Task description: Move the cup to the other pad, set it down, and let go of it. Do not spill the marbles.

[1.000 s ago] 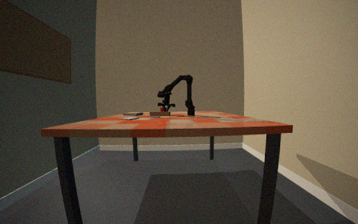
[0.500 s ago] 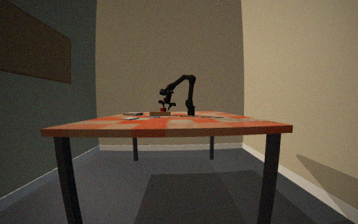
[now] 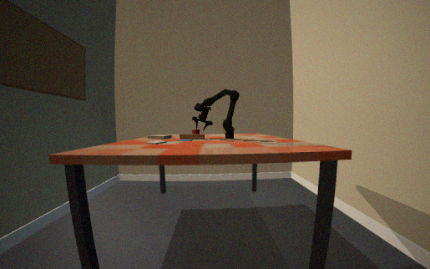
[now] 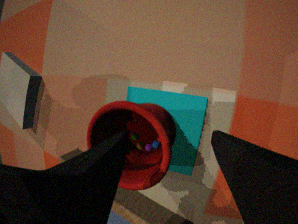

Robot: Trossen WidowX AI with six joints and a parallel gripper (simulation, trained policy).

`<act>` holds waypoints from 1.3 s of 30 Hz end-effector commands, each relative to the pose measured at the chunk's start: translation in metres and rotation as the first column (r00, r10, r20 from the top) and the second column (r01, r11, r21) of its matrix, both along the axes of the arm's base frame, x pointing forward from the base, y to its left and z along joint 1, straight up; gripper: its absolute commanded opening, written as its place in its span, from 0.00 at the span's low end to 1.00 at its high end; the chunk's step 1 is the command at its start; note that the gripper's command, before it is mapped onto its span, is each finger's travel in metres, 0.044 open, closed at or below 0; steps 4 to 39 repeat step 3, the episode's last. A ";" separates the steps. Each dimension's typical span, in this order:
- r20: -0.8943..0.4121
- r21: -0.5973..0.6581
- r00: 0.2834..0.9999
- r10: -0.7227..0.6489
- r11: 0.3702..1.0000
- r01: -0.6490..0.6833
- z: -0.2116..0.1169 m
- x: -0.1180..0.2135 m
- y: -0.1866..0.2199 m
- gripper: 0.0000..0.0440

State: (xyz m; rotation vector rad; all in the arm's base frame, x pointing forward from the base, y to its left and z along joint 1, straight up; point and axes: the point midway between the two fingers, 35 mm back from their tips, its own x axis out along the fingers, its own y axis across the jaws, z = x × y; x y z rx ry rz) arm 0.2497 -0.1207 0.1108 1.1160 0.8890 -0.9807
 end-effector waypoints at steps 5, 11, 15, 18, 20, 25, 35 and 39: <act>0.055 -0.022 0.998 -0.002 1.000 0.004 0.022 -0.001 -0.004 0.79; 0.055 -0.022 0.998 -0.002 1.000 0.004 0.022 -0.001 -0.004 0.79; 0.055 -0.022 0.998 -0.002 1.000 0.004 0.022 -0.001 -0.004 0.79; 0.055 -0.022 0.998 -0.002 1.000 0.004 0.022 -0.001 -0.004 0.79; 0.055 -0.022 0.998 -0.002 1.000 0.004 0.022 -0.001 -0.004 0.79; 0.055 -0.022 0.998 -0.002 1.000 0.004 0.022 -0.001 -0.004 0.79; 0.055 -0.022 0.998 -0.002 1.000 0.004 0.022 -0.001 -0.004 0.79; 0.055 -0.022 0.998 -0.002 1.000 0.004 0.022 -0.001 -0.004 0.79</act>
